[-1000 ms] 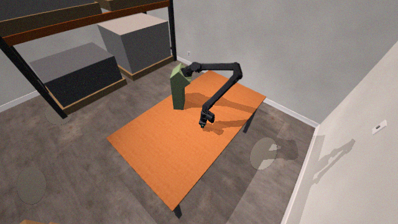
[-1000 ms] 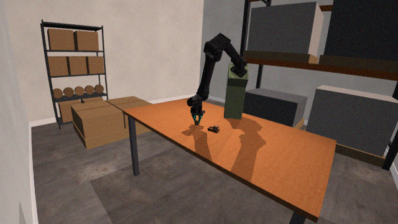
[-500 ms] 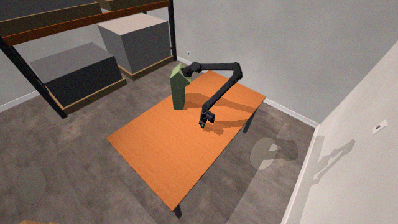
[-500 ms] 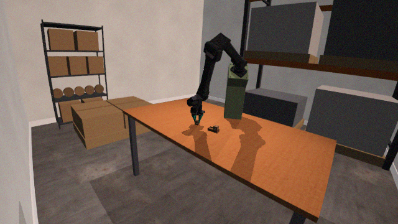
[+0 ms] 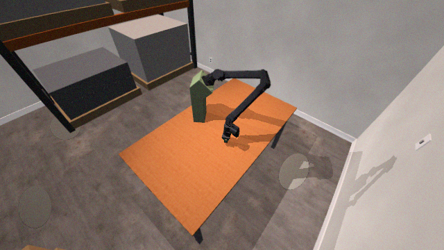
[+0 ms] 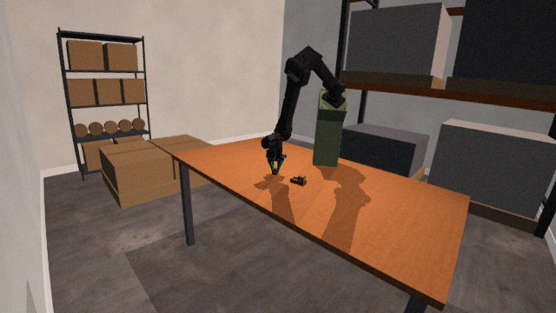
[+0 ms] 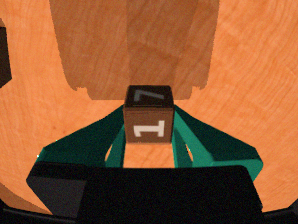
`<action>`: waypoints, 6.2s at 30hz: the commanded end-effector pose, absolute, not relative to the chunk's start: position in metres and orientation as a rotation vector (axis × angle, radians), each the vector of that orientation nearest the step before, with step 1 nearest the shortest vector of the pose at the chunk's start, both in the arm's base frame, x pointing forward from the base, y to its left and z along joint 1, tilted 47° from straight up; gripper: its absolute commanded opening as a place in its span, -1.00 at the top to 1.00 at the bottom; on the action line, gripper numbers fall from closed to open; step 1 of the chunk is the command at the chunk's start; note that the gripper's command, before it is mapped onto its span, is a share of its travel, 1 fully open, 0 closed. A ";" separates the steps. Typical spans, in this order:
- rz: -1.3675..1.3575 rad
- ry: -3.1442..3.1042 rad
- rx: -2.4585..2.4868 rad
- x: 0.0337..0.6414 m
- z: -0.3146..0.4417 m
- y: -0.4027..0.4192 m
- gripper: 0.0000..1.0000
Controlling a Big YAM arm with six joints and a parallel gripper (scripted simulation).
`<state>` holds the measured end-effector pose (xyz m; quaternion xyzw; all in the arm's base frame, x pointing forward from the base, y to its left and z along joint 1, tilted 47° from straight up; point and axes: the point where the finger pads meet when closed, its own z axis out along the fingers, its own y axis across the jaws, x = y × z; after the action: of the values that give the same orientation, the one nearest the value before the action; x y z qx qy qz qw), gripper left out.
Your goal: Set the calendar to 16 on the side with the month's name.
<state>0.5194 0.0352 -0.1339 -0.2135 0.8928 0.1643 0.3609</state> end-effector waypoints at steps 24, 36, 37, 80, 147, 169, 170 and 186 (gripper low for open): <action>0.434 2.295 -0.559 0.522 -0.127 0.045 0.44; 0.434 2.295 -0.559 0.522 -0.127 0.045 0.44; 0.434 2.295 -0.559 0.522 -0.127 0.045 0.44; 0.438 2.305 -0.556 0.521 -0.138 0.046 0.44; 0.439 2.306 -0.556 0.519 -0.140 0.047 0.44; 0.435 2.299 -0.557 0.523 -0.139 0.047 0.44; 0.438 2.304 -0.557 0.520 -0.140 0.047 0.44; 0.439 2.306 -0.556 0.520 -0.141 0.047 0.44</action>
<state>0.5239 0.0366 -0.1331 -0.2146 0.8919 0.1632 0.3631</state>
